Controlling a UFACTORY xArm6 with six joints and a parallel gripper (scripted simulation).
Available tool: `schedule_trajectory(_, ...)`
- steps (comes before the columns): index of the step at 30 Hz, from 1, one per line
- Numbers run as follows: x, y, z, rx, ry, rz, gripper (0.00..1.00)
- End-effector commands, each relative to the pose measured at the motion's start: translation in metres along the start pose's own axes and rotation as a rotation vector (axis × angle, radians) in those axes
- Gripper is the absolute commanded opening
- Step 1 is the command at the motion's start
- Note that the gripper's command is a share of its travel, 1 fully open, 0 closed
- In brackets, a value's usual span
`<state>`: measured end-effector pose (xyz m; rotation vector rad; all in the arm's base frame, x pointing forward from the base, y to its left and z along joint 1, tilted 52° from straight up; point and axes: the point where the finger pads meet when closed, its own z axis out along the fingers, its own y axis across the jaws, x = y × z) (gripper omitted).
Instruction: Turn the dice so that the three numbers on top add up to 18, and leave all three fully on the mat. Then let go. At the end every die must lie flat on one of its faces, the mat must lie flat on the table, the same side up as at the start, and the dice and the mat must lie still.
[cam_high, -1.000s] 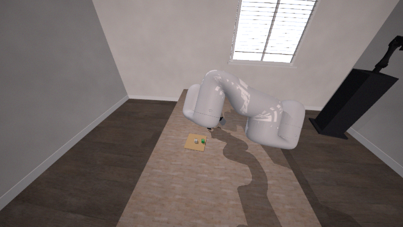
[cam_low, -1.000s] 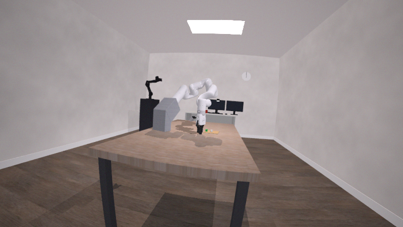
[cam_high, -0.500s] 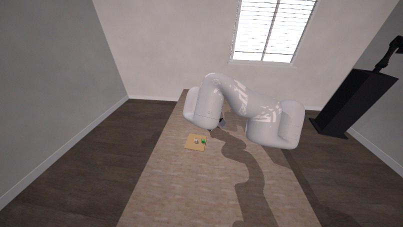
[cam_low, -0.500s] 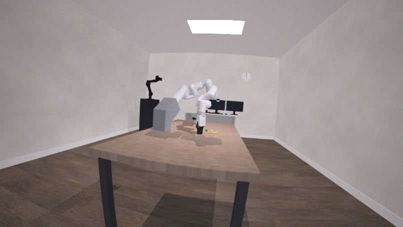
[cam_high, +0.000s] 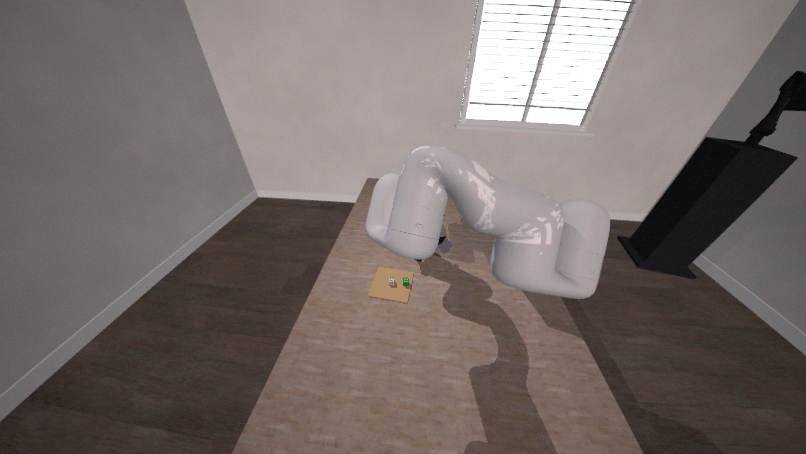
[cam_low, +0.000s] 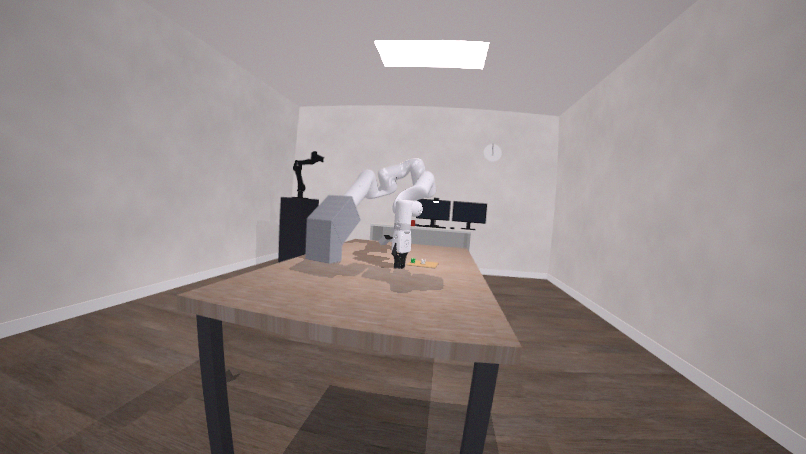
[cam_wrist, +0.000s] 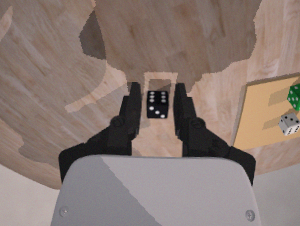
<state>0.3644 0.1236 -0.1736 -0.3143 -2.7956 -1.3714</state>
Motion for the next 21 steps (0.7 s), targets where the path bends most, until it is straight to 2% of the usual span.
schedule_trajectory(1,-0.0009,-0.0001,-0.0007,0.000,-0.002,0.000,0.36)
schedule_trajectory(17,-0.0009,-0.0001,-0.0007,0.000,-0.002,0.000,0.36)
schedule_trajectory(18,-0.0009,-0.0001,-0.0007,0.000,-0.002,0.000,0.15)
schedule_trajectory(21,-0.0009,-0.0001,-0.0007,0.000,-0.002,0.000,0.15)
